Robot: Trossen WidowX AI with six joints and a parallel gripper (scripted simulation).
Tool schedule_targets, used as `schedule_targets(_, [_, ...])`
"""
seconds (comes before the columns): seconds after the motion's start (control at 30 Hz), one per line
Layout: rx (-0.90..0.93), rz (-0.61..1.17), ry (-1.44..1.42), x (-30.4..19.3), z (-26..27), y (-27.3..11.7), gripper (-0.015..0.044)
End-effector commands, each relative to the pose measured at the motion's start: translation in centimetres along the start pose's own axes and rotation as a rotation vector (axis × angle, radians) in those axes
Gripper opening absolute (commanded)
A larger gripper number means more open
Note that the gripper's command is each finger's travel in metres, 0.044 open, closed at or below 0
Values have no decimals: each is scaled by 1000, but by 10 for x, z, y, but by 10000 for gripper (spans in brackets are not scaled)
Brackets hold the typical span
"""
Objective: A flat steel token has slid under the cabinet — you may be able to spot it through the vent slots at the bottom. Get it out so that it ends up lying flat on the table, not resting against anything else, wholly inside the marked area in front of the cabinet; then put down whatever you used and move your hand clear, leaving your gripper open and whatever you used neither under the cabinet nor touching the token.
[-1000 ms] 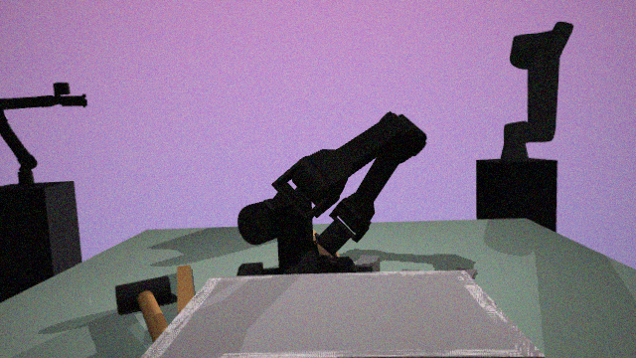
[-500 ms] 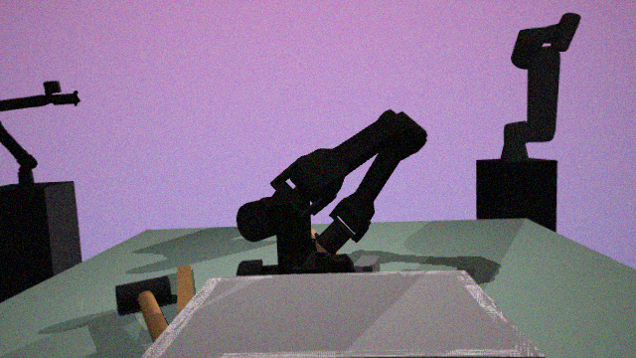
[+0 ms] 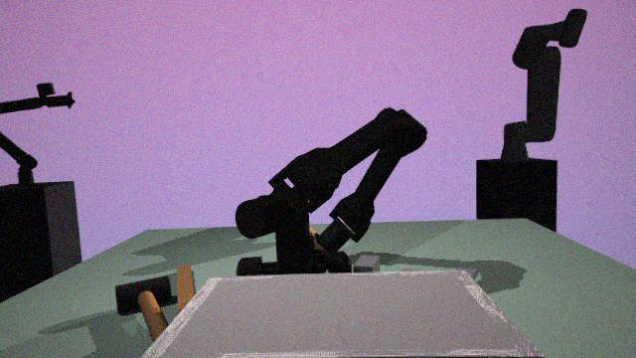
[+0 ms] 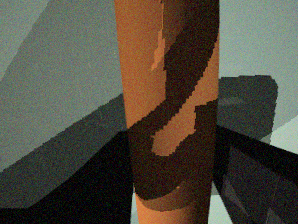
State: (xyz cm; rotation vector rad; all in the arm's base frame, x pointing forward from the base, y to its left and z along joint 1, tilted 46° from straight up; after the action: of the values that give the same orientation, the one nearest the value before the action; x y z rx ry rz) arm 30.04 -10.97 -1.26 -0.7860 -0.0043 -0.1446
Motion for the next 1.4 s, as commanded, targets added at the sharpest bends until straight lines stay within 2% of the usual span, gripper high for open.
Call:
schedule_targets(0.0, [0,3,-6,-6,1,1,0])
schedule_targets(1.37, [-1,5,-4,-60,-8,1,0])
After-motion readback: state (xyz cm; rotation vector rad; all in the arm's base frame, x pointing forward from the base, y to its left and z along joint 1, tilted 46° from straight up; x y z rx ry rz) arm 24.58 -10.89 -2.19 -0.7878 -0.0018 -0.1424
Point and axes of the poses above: the point midway between the two fingers, 35 mm back from their tips, its own y axis out along the fingers, its own z axis across the jaws, x = y × z, the point moved 3 cm from there along -y, back along the fingers, and after that the axes turned 3 degrees about y, right-handed, at the moved point
